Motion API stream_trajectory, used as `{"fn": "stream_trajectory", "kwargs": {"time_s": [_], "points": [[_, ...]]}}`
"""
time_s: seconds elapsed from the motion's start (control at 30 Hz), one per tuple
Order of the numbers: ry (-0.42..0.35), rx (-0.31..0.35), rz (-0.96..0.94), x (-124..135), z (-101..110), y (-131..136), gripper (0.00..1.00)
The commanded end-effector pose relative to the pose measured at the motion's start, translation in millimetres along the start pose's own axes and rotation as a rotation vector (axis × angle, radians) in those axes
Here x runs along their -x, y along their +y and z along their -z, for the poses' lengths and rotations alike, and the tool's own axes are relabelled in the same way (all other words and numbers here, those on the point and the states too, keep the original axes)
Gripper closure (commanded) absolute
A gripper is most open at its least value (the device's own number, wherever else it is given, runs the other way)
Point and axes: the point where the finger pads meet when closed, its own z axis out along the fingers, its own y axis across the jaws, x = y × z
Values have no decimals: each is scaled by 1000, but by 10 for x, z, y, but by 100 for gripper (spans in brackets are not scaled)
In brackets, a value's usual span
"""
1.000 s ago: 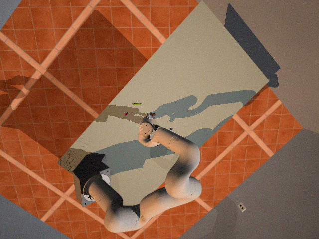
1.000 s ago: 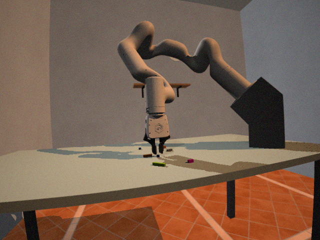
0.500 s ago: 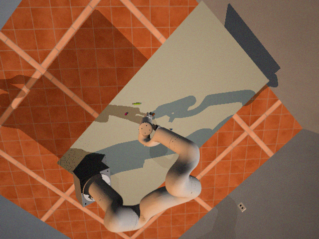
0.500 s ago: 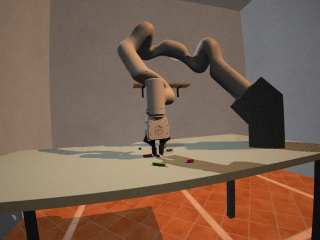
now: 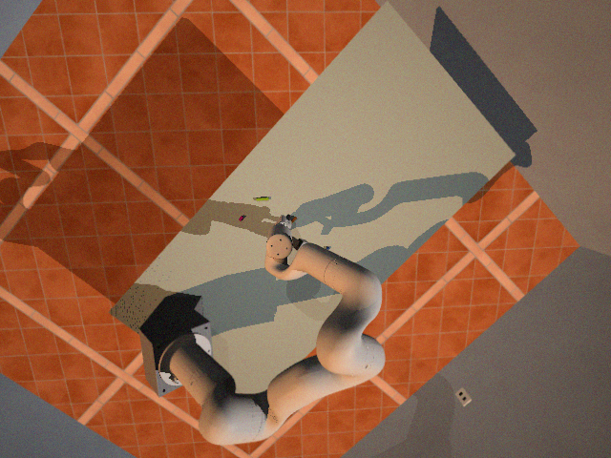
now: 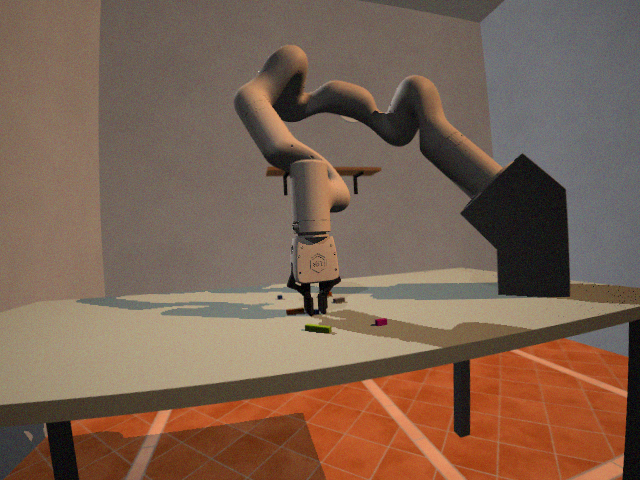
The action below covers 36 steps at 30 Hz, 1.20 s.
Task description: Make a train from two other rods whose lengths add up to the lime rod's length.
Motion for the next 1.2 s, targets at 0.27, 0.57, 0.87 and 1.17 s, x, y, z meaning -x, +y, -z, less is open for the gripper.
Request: {"fn": "stream_trajectory", "kwargs": {"time_s": [0.27,0.57,0.87,1.17], "points": [[0,-1,0,1,1,-6,76],[0,-1,0,1,1,-6,76],[0,-1,0,1,1,-6,76],[0,-1,0,1,1,-6,96]]}}
